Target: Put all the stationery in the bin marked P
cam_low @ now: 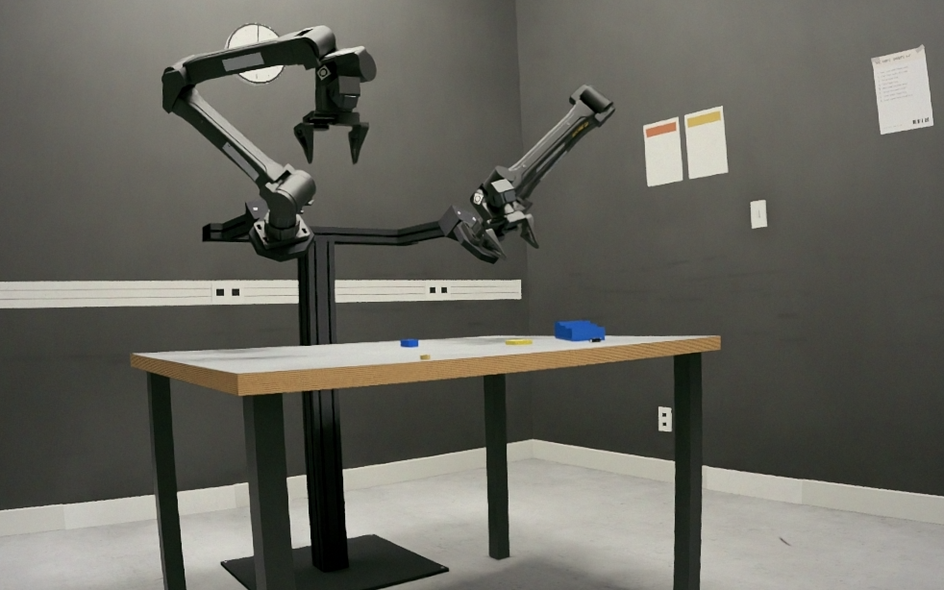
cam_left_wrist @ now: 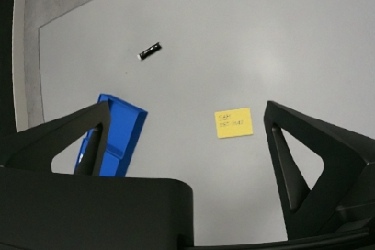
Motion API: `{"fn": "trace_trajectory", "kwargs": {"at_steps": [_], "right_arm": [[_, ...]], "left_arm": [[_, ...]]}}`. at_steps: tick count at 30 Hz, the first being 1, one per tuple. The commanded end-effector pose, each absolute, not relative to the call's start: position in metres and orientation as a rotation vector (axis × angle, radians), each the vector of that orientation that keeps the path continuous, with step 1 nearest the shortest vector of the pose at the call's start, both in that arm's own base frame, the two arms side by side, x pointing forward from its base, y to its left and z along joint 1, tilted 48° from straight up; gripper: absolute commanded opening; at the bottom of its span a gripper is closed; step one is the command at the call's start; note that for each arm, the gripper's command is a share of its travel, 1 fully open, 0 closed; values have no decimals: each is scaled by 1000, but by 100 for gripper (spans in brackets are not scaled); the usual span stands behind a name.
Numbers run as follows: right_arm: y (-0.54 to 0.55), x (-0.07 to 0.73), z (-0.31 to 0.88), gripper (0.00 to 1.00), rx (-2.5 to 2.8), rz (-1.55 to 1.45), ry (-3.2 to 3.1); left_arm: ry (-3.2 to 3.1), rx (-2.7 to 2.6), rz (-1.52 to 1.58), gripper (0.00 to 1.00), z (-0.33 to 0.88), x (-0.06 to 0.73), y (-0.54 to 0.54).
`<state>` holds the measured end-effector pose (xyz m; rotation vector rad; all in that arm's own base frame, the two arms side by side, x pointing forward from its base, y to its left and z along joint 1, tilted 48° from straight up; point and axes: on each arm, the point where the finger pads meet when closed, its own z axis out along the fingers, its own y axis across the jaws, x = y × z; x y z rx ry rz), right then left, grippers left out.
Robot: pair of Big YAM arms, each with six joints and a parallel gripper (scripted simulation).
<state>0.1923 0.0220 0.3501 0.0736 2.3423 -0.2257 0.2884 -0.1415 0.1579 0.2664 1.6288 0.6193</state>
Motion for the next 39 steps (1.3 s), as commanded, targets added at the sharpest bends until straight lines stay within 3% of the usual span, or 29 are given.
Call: {"fn": "trace_trajectory", "kwargs": {"at_steps": [1, 39], "right_arm": [[13, 191, 368, 100, 125, -210, 2312], [1, 191, 368, 100, 197, -241, 2310]], "left_arm": [[1627, 265, 616, 100, 159, 288, -142], [1629, 267, 619, 100, 158, 288, -142]]}}
